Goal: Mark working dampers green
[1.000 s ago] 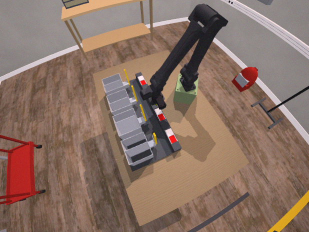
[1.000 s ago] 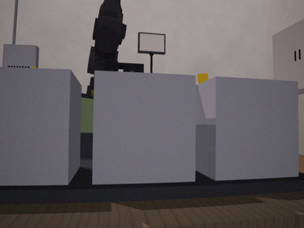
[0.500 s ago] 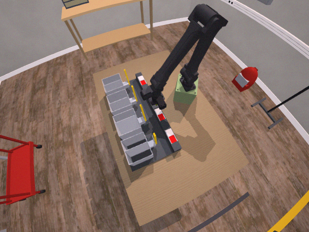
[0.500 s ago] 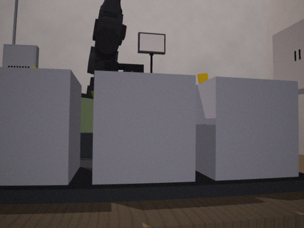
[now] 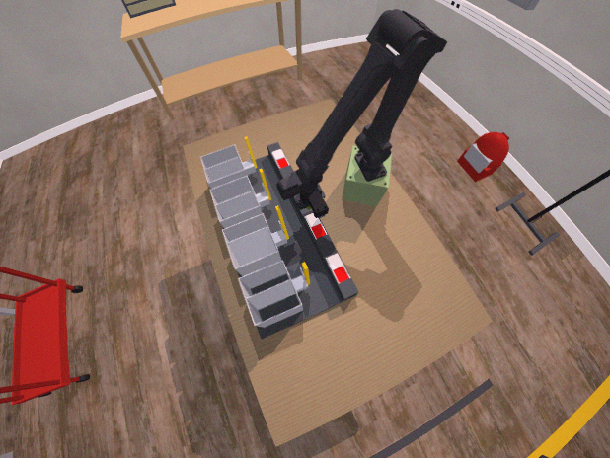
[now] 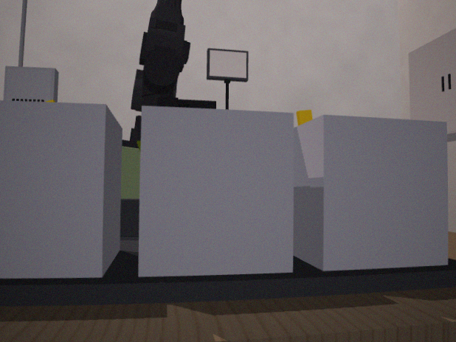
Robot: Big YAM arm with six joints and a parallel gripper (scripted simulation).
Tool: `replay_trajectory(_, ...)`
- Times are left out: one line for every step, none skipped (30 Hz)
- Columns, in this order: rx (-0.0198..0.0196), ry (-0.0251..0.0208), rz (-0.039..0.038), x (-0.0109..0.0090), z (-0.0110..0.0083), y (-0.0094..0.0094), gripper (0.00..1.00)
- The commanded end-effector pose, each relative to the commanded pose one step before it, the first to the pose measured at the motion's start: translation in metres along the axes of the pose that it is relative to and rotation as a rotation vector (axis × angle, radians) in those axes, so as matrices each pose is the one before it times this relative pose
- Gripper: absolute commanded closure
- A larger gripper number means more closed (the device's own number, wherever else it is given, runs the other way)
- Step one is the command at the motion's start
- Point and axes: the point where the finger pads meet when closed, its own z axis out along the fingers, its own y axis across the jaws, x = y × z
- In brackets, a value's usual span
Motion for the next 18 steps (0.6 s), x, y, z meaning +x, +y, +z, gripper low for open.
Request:
replay_trajectory(-0.00103,0.00453,0.00783,-0.00014,0.00646,0.00277,1.0)
replay_trajectory(-0.00014,-0.00003,-0.00096,-0.00032,0.00079,0.00003,1.0)
replay_trajectory(-0.00027,-0.00026,-0.00193,-0.00061,0.00082,0.00007,1.0)
replay_trajectory(0.0,0.0,0.0,0.0,0.0,0.0,1.0)
replay_trajectory(0.0,0.0,0.0,0.0,0.0,0.0,1.0)
replay_trajectory(0.00242,0.00006,0.00397,0.00101,0.00016,-0.0006,1.0)
replay_trajectory(-0.00208,0.00014,-0.00076,-0.00023,0.00125,0.00045,1.0)
replay_trajectory(-0.00027,-0.00019,-0.002,-0.00062,0.00079,0.00007,1.0)
replay_trajectory(-0.00018,-0.00007,-0.00135,-0.00043,0.00076,0.00004,1.0)
replay_trajectory(-0.00003,-0.00001,-0.00008,-0.00008,0.0007,-0.00001,1.0)
replay_trajectory(0.00013,0.00016,0.00124,0.0003,0.00065,-0.00007,1.0)
replay_trajectory(0.00015,0.00018,0.0014,0.00035,0.00062,-0.00007,1.0)
replay_trajectory(0.00001,0.00007,0.00023,0.00002,0.00063,-0.00002,1.0)
replay_trajectory(-0.00016,-0.00012,-0.00115,-0.00037,0.00064,0.00005,1.0)
replay_trajectory(-0.00019,-0.00023,-0.00132,-0.00043,0.00061,0.00005,1.0)
replay_trajectory(-0.00005,-0.00007,-0.00023,-0.00011,0.00055,0.0,1.0)
replay_trajectory(0.00013,0.00013,0.00116,0.00029,0.00047,-0.00006,1.0)
replay_trajectory(0.00017,0.00018,0.00153,0.0004,0.00043,-0.00008,1.0)
